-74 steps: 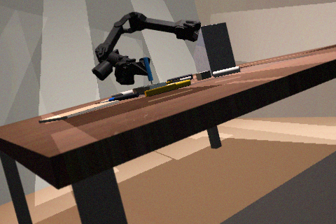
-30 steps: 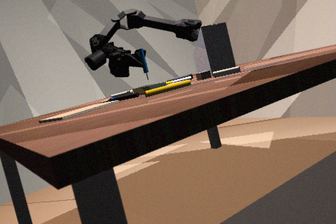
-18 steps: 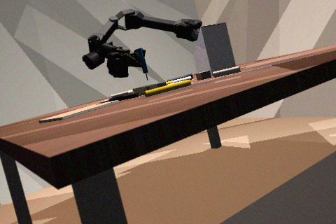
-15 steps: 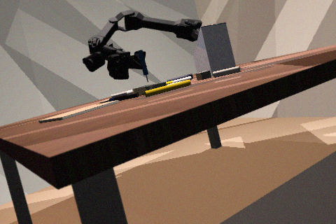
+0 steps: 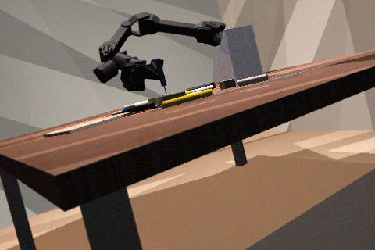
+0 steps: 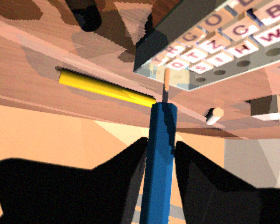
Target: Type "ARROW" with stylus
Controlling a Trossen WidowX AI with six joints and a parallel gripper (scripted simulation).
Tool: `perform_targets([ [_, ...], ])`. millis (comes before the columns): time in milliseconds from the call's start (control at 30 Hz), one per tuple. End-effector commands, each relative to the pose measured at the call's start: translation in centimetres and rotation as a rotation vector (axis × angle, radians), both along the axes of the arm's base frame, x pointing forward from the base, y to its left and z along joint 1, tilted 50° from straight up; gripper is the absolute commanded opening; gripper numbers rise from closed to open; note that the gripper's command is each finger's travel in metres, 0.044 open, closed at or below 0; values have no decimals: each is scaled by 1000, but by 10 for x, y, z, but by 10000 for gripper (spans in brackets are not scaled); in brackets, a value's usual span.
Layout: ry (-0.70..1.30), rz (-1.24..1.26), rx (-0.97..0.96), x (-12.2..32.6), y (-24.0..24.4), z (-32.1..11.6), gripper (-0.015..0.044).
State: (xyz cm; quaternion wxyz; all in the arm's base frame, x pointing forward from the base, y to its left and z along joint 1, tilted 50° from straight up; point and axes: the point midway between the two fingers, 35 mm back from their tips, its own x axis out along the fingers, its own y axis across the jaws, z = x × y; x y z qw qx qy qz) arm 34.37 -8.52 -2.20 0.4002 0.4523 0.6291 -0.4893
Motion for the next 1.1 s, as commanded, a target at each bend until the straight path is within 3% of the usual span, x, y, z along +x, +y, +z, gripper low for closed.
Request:
perform_targets([
  [0, -2, 7, 0, 0, 0, -1, 81],
  [1067, -1, 7, 0, -2, -10, -8, 81],
])
